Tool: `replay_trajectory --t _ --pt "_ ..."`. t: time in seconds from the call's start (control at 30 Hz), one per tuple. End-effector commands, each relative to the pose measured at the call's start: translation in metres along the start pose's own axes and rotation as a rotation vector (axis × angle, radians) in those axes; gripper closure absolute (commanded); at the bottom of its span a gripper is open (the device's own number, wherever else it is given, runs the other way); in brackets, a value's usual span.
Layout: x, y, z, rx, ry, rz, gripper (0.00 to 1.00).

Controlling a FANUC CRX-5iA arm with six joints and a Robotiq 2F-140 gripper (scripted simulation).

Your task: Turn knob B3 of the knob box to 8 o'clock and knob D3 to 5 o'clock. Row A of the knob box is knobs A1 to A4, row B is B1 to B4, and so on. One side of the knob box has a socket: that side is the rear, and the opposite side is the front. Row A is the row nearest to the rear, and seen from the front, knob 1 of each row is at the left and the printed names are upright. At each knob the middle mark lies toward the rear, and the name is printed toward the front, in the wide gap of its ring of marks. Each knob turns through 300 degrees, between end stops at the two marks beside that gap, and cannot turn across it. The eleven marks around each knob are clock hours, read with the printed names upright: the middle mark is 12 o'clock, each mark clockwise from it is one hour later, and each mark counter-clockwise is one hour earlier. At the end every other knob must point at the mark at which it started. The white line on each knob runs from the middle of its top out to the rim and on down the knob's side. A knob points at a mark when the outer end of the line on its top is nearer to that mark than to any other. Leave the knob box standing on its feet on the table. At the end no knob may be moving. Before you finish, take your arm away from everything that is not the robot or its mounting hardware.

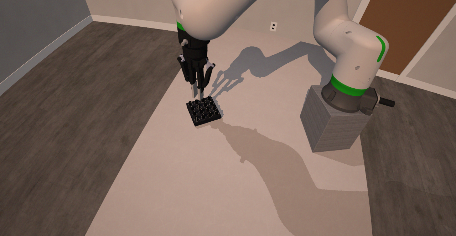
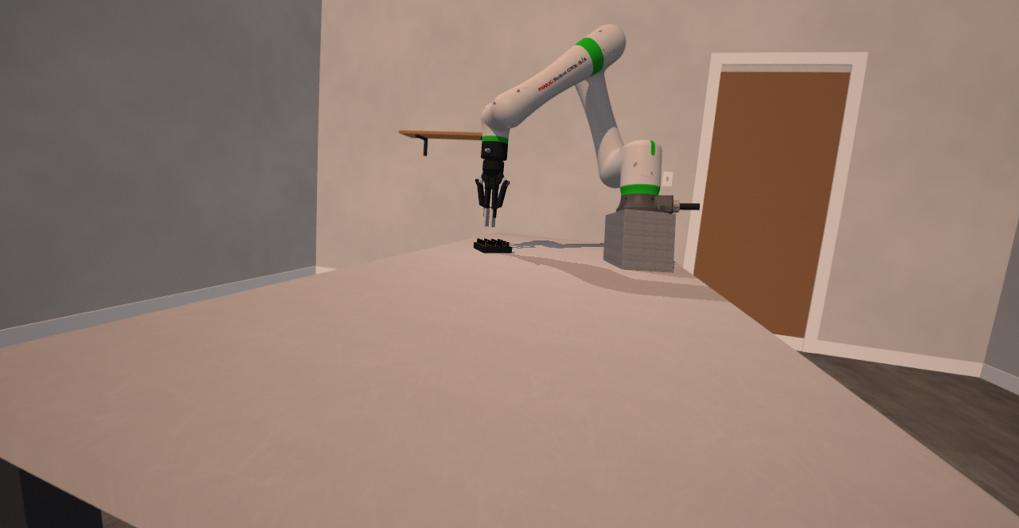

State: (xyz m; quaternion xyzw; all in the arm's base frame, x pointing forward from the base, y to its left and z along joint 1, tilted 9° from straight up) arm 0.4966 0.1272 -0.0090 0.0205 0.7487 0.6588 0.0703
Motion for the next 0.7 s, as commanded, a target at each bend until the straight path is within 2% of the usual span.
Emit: replay_trajectory --t 0.0,0.27,0.67 --pt "0.0002 0.0012 0.0004 0.009 -0.156 -0.010 0.88" --pt "0.0002 0.0028 0.0004 0.007 -0.380 -0.011 0.88" --pt "0.0002 0.0031 0.0004 0.007 -0.430 -0.011 0.88"
Point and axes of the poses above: the point where the finger pads meet when closed, its own y axis back along the fingers, its own x axis across the jaws, z = x × y, the point moved 3 cm from there along y, back along the fingers, and after that the axes turned 5 degrees about -y, right-handed, at the moved point
